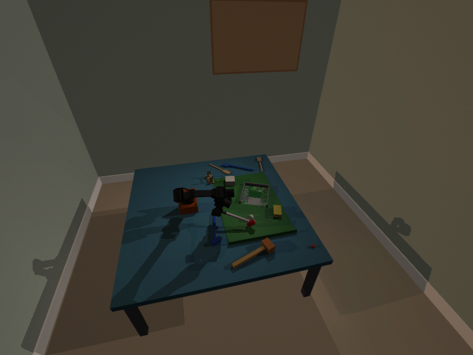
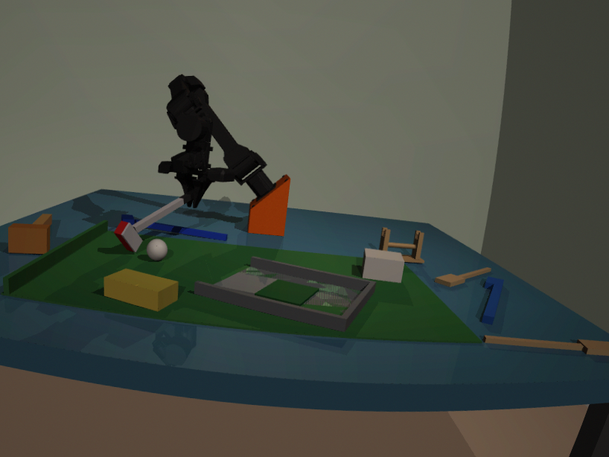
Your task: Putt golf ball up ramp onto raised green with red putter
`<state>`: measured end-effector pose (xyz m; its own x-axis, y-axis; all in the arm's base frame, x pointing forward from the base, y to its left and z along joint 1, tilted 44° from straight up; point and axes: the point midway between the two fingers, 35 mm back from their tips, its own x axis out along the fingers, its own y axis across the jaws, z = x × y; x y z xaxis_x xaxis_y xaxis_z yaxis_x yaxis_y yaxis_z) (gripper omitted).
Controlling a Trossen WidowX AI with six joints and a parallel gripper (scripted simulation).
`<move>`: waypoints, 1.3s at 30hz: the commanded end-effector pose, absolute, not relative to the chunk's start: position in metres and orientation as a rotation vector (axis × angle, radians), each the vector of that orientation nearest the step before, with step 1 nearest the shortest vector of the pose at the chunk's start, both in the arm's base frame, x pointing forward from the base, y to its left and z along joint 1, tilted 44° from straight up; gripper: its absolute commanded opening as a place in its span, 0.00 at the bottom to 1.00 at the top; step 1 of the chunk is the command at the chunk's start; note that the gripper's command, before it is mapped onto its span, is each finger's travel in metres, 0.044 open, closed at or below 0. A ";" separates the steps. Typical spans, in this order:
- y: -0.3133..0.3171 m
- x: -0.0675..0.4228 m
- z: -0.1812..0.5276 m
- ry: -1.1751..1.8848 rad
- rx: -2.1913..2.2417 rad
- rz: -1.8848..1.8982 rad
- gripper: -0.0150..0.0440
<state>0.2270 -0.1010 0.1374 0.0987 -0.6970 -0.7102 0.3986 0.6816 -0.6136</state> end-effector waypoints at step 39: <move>-0.007 0.265 0.087 1.233 -0.297 -0.820 0.25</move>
